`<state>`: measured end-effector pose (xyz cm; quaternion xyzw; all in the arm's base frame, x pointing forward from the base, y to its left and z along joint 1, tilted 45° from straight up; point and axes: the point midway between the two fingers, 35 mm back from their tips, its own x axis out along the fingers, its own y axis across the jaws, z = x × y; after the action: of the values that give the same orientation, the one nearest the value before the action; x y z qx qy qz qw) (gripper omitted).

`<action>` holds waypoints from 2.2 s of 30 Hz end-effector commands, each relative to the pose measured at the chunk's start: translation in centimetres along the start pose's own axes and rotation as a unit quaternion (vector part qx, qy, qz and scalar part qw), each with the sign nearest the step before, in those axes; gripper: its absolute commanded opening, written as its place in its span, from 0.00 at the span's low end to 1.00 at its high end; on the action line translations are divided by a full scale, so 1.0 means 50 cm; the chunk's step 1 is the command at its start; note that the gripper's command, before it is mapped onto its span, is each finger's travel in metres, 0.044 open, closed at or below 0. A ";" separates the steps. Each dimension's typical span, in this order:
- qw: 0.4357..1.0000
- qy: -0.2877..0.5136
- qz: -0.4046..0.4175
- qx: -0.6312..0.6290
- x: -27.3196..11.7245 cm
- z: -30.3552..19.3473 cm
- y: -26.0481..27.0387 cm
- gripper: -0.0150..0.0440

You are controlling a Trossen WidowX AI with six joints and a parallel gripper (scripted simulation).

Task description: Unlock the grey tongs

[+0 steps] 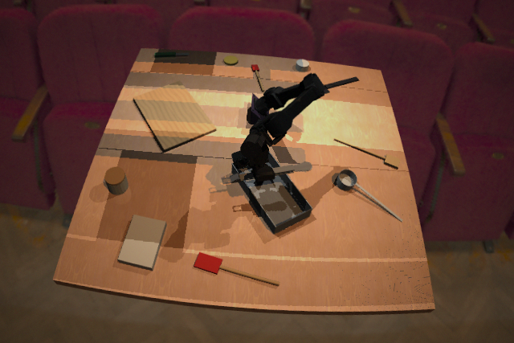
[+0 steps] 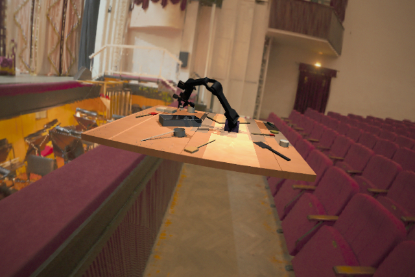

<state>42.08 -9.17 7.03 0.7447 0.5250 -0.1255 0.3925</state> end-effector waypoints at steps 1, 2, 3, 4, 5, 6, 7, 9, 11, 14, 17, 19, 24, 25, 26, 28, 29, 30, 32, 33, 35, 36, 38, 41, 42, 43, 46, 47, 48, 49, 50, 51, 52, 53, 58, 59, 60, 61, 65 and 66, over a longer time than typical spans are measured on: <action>1.000 -0.004 -0.018 -0.006 -0.002 0.000 0.006 0.00; 1.000 -0.004 -0.024 -0.006 -0.002 0.000 0.006 0.00; 1.000 -0.005 -0.030 -0.006 -0.002 0.000 0.006 0.00; 0.999 -0.005 -0.035 -0.006 -0.002 -0.001 0.005 0.00; 0.999 -0.005 -0.041 -0.006 -0.002 -0.001 0.005 0.00; 0.999 -0.005 -0.047 -0.006 -0.001 -0.001 0.005 0.00; 0.999 -0.005 -0.053 -0.006 -0.001 -0.002 0.004 0.00; 0.998 -0.005 -0.065 -0.006 -0.001 -0.003 0.003 0.00; 0.997 -0.005 -0.077 -0.007 -0.002 -0.004 0.002 0.00; 0.995 -0.003 -0.095 -0.008 -0.002 -0.007 0.000 0.00; 0.993 -0.002 -0.114 -0.009 -0.004 -0.010 -0.003 0.00; 0.992 0.000 -0.126 -0.010 -0.005 -0.013 -0.005 0.00; 0.987 0.005 -0.157 -0.012 -0.008 -0.020 -0.010 0.00; 0.986 0.006 -0.164 -0.013 -0.009 -0.022 -0.011 0.00; 0.985 0.007 -0.170 -0.014 -0.010 -0.024 -0.012 0.00; 0.984 0.009 -0.178 -0.014 -0.011 -0.026 -0.014 0.00; 0.984 0.009 -0.179 -0.015 -0.011 -0.026 -0.014 0.00; 0.984 0.009 -0.179 -0.015 -0.011 -0.026 -0.014 0.00; 0.984 0.009 -0.179 -0.015 -0.011 -0.026 -0.014 0.00; 0.984 0.009 -0.179 -0.015 -0.011 -0.026 -0.014 0.00; 0.984 0.009 -0.179 -0.015 -0.011 -0.026 -0.014 0.00; 0.984 0.009 -0.179 -0.015 -0.011 -0.026 -0.014 0.00; 0.984 0.009 -0.179 -0.007 -0.012 -0.017 -0.020 0.00; 0.984 0.003 -0.178 0.003 -0.023 0.019 -0.030 0.00; 0.984 0.000 -0.178 0.008 -0.029 0.035 -0.035 0.00; 0.984 -0.002 -0.178 0.013 -0.035 0.052 -0.041 0.00; 0.984 -0.010 -0.177 0.028 -0.054 0.103 -0.061 0.00; 0.984 -0.013 -0.177 0.034 -0.061 0.119 -0.068 0.00; 0.983 -0.015 -0.177 0.039 -0.067 0.136 -0.076 0.00; 0.983 -0.017 -0.177 0.044 -0.073 0.152 -0.085 0.00; 0.983 -0.019 -0.176 0.050 -0.080 0.169 -0.093 0.00; 0.983 -0.021 -0.176 0.055 -0.086 0.184 -0.102 0.00; 0.982 -0.023 -0.176 0.059 -0.093 0.201 -0.112 0.00; 0.982 -0.026 -0.176 0.065 -0.099 0.216 -0.122 0.00; 0.980 -0.032 -0.175 0.092 -0.131 0.289 -0.177 0.00; 0.979 -0.033 -0.174 0.097 -0.138 0.303 -0.189 0.00; 0.979 -0.034 -0.174 0.104 -0.144 0.315 -0.202 0.00; 0.978 -0.034 -0.173 0.109 -0.150 0.328 -0.214 0.00; 0.976 -0.036 -0.172 0.128 -0.173 0.377 -0.267 0.00; 0.975 -0.036 -0.172 0.133 -0.178 0.389 -0.282 0.00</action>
<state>31.95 -25.50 -5.64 0.6796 0.6148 -0.2795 0.2865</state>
